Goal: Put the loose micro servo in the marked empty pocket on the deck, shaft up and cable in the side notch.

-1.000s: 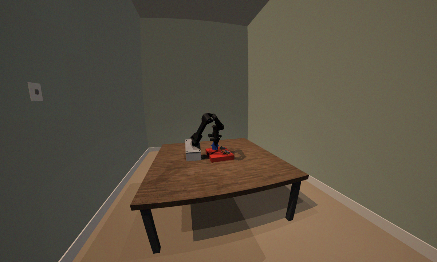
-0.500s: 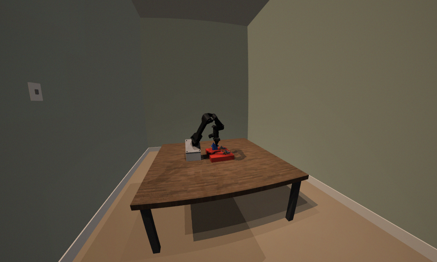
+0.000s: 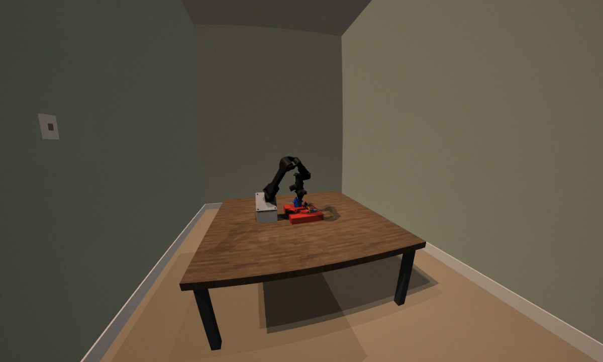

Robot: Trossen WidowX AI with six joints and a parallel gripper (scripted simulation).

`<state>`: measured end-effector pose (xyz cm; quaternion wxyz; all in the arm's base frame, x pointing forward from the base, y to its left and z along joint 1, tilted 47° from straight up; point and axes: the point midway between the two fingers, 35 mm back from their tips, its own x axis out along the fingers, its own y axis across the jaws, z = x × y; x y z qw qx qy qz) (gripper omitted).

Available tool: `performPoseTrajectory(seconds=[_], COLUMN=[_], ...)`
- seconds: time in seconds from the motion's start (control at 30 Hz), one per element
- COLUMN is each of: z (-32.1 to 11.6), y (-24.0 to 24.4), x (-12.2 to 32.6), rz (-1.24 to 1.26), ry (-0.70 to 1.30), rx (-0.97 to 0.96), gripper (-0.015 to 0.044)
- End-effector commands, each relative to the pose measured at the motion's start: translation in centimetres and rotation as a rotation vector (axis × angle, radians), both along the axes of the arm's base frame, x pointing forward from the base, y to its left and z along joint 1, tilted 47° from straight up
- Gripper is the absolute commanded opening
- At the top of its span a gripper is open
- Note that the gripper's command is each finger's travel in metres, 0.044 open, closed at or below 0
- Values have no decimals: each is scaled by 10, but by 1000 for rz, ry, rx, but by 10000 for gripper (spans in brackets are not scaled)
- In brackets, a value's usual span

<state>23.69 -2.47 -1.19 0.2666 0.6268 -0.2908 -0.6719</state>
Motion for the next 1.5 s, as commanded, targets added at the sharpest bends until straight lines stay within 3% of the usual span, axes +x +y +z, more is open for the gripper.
performPoseTrajectory(seconds=[0.0,0.7,1.47], z=[0,-2,-16], y=[-1,-5,-20], x=[15,96,98], rz=[6,6,6], ry=[-1,-5,-5], rx=[-3,-3,-4], gripper=[0,0,0])
